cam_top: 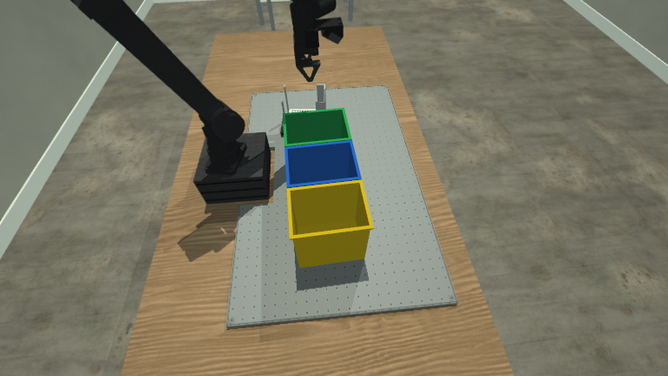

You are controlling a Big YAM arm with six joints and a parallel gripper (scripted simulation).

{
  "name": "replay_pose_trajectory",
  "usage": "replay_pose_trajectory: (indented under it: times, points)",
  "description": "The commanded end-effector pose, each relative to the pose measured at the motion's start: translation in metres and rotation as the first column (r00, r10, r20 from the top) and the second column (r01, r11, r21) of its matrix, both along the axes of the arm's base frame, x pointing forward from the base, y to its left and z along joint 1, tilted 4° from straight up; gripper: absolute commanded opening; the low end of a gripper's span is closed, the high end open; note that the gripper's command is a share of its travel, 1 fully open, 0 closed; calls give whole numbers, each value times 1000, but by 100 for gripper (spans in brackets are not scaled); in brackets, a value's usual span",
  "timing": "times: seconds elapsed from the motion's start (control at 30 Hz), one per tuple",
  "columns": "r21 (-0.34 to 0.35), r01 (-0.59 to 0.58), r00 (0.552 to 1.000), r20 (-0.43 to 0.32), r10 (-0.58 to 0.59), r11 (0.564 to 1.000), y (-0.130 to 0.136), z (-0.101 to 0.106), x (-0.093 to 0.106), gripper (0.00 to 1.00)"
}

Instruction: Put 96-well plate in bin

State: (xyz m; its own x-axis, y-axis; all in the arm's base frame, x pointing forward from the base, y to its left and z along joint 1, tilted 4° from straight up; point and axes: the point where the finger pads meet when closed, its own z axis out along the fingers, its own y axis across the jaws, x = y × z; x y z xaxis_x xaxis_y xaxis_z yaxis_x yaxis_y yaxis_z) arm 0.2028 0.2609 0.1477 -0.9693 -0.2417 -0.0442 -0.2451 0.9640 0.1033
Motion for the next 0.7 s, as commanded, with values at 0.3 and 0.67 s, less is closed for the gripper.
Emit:
replay_pose_trajectory:
  times: [0.3, 0.67]
  points:
    - [-18, 134, 991, -19, -135, 991, -6, 12, -11, 100]
    - [-46, 133, 990, -33, -135, 990, -10, -7, -18, 100]
